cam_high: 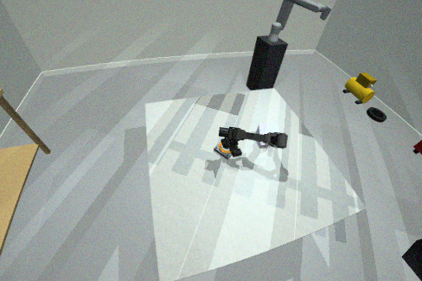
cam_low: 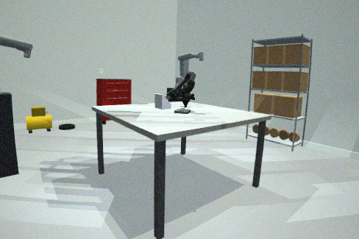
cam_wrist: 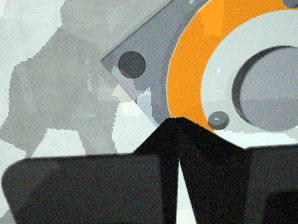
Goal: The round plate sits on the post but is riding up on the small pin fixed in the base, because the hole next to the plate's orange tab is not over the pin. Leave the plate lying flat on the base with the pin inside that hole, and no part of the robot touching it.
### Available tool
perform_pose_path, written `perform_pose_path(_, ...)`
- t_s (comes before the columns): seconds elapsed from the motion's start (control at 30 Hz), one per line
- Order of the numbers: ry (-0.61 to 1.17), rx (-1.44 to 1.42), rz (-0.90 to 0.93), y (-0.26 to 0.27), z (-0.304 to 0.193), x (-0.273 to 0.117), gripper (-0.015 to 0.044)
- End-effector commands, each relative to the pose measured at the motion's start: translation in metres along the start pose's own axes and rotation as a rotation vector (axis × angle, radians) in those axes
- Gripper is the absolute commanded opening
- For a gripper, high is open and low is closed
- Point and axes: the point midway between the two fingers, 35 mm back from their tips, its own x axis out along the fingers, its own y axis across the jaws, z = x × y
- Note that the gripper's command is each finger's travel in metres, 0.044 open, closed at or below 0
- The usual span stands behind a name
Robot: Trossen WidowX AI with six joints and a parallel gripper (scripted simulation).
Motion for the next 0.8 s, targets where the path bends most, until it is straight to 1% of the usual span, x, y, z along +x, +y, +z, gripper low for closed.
perform_pose_path(0.0, 0.013, 0.005, 0.000, -0.002, -0.008, 0.002, 0.0000)
perform_pose_path(0.77, 0.014, 0.006, -0.001, -0.018, -0.027, 0.001, 0.0000)
